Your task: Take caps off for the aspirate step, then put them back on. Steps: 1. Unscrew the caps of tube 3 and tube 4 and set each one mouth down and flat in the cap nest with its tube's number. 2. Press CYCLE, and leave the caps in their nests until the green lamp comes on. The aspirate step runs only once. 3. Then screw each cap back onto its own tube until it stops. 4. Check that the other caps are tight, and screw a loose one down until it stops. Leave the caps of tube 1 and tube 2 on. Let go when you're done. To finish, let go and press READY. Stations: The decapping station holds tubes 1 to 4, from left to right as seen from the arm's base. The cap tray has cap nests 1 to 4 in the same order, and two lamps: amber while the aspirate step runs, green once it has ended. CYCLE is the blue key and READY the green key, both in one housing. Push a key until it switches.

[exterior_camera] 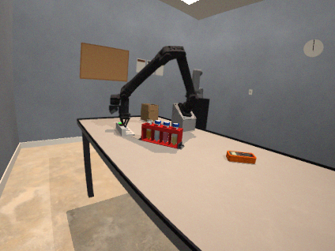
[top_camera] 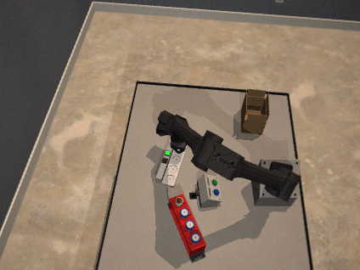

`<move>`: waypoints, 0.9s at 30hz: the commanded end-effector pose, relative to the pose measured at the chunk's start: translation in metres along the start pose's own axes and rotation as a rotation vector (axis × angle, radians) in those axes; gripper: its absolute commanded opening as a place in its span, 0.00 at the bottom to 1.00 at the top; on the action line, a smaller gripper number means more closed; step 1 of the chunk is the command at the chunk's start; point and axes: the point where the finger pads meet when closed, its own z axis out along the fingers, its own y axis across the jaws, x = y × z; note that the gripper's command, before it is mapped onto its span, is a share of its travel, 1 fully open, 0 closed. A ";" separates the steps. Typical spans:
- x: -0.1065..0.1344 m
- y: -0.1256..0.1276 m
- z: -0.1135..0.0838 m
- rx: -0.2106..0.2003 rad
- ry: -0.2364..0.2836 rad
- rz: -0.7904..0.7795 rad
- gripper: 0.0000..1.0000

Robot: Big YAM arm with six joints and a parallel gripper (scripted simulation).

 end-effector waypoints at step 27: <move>-0.021 -0.002 -0.051 0.011 -0.052 -0.023 0.00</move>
